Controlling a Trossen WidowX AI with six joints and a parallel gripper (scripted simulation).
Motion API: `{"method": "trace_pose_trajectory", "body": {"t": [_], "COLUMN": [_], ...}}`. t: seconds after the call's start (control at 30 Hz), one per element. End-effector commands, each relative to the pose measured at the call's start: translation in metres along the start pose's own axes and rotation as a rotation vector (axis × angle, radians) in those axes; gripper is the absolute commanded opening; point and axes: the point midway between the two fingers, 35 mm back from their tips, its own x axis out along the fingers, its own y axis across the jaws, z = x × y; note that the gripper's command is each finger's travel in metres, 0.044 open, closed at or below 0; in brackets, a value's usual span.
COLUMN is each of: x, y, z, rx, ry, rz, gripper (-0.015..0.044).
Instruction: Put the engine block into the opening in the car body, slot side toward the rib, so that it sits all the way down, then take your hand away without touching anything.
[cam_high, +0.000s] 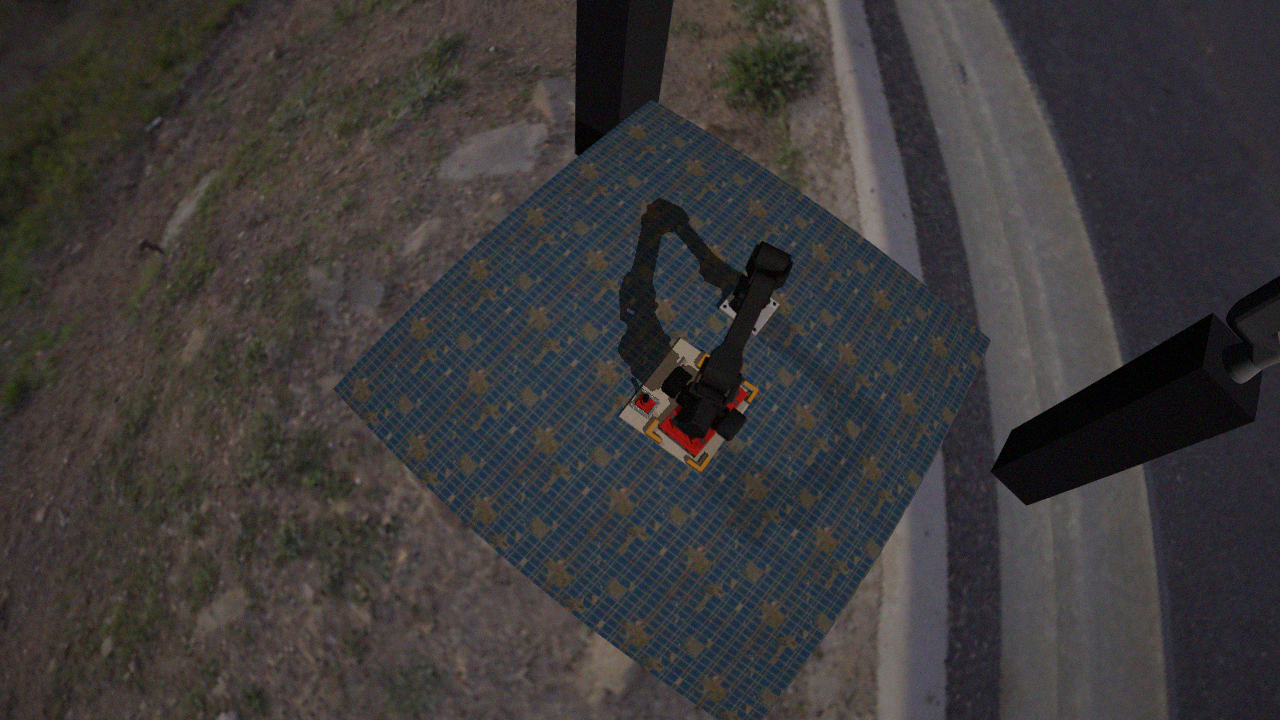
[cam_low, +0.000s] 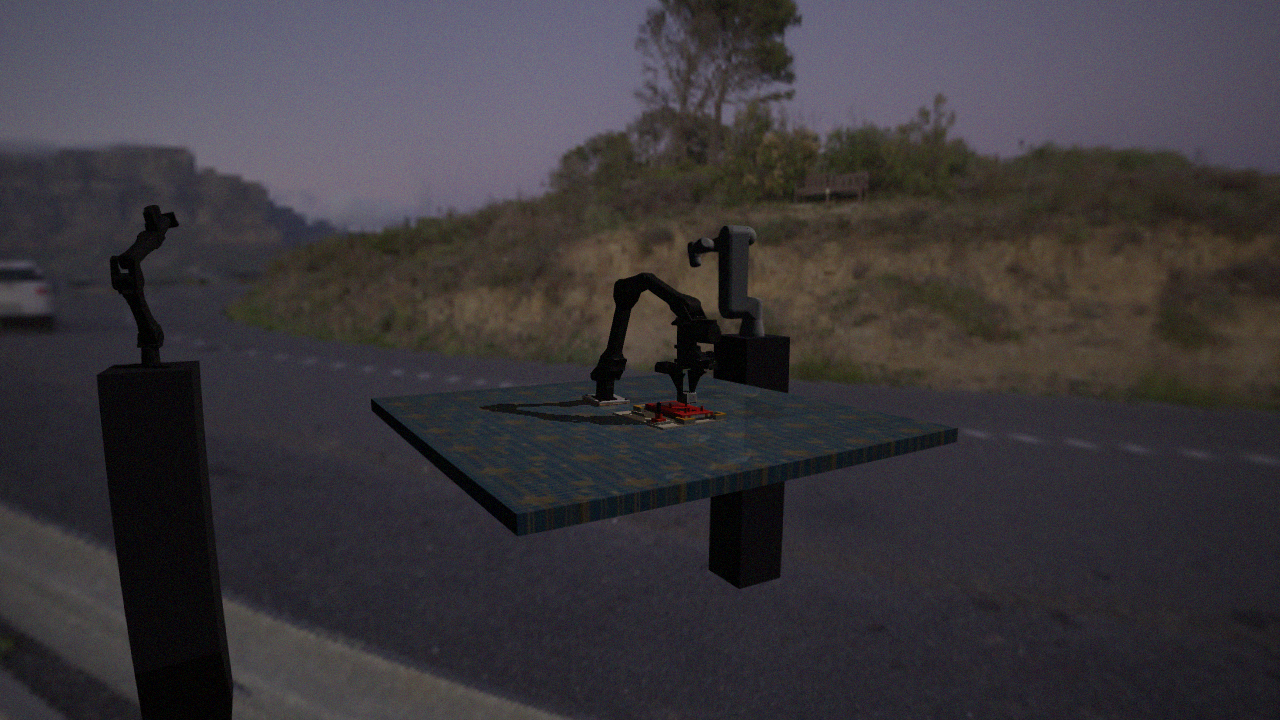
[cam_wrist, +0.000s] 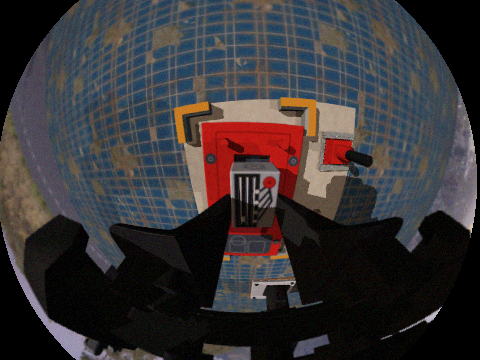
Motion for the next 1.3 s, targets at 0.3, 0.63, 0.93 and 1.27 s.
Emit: {"method": "trace_pose_trajectory", "body": {"t": [0.3,0.63,0.93,1.27], "x": [0.0009,0.001,0.0016,0.0016], "y": [-0.0005,-0.0006,-0.0016,-0.0016], "z": [0.0004,0.0005,0.0006,0.0007], "rx": [0.112,0.065,-0.108,0.055], "ry": [-0.001,-0.001,0.0,-0.001], "rz": [-0.006,-0.006,-0.006,-0.006], "gripper": [0.0158,0.0158,0.0158,0.0158]}}
